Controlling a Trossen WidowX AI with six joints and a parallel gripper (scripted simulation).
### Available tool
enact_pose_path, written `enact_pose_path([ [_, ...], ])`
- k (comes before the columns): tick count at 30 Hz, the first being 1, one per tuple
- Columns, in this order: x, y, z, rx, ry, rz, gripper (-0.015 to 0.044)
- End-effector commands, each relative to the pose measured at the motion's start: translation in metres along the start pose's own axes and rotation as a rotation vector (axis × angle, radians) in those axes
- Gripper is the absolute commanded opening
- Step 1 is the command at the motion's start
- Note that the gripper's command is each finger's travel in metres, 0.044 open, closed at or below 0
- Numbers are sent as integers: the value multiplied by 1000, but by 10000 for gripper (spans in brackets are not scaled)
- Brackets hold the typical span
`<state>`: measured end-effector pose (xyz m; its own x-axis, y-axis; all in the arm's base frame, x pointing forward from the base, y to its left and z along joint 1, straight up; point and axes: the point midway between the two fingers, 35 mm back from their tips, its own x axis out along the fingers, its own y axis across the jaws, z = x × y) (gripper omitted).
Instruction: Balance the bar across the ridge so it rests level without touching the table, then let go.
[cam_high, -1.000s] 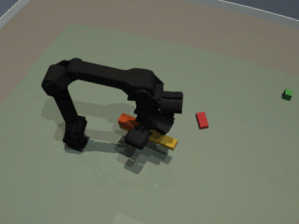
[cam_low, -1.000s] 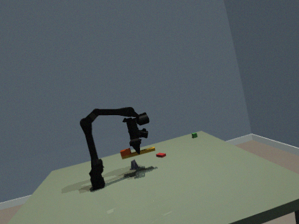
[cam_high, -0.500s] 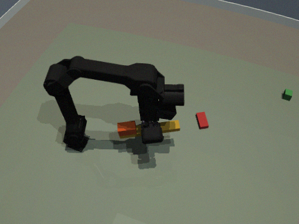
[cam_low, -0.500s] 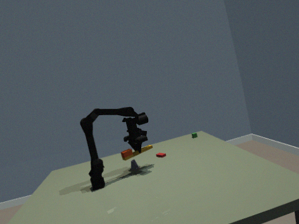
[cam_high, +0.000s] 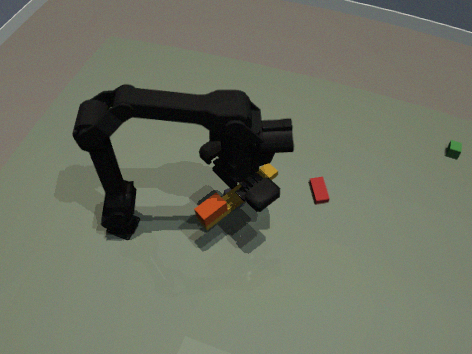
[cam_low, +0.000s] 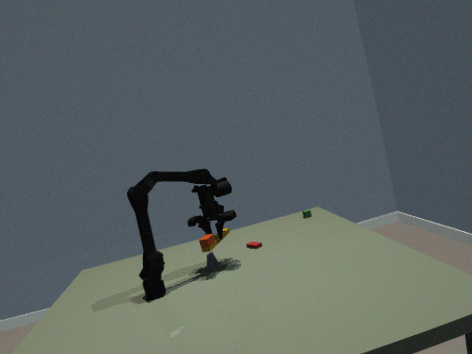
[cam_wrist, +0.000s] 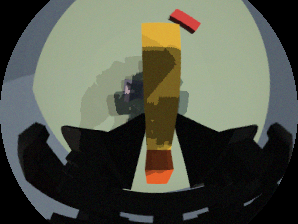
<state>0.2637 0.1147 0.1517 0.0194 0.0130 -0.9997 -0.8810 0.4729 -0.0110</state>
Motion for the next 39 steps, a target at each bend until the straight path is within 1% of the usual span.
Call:
enact_pose_path([
  [1, -1, 4, 5, -137, 1, -4, 0],
  [22, -1, 48, 31, -971, -1, -1, 0],
  [31, -2, 78, 30, -1322, -3, 1, 0],
  [39, 4, 81, 28, -1344, -3, 1, 0],
])
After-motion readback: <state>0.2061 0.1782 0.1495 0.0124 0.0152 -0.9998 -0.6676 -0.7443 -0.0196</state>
